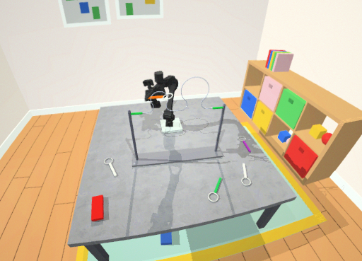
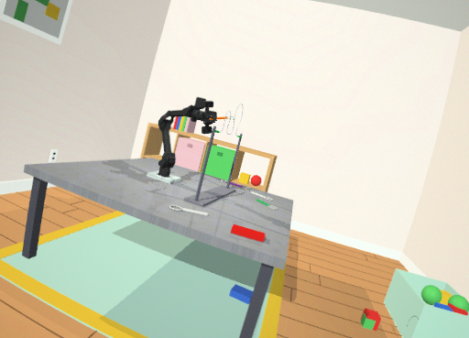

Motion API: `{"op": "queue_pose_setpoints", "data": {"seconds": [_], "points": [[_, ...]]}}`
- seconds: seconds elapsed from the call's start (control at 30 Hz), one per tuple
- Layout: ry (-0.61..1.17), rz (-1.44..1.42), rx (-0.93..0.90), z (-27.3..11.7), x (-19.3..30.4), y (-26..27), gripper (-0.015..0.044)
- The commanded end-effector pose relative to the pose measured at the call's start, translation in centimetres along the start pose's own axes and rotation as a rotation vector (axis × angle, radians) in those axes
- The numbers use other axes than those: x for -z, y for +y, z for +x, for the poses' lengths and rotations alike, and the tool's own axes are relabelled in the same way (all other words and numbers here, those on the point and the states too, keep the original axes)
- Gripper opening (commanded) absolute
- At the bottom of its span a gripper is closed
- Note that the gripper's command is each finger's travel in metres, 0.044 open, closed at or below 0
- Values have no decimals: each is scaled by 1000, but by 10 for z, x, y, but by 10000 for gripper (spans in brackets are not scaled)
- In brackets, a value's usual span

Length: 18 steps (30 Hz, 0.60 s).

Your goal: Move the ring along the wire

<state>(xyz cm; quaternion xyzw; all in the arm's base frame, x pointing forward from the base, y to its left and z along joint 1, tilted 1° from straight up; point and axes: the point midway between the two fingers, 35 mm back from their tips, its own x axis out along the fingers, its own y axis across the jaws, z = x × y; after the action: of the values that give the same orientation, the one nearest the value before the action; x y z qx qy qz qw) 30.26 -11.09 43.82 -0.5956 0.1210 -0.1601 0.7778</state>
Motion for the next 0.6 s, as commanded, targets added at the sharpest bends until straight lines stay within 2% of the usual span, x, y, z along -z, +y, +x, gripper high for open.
{"op": "queue_pose_setpoints", "data": {"seconds": [0.0,0.57], "points": [[-7,-67,39,0,0,-5,-150],[-44,-356,204,0,-4,-26,-150]]}}
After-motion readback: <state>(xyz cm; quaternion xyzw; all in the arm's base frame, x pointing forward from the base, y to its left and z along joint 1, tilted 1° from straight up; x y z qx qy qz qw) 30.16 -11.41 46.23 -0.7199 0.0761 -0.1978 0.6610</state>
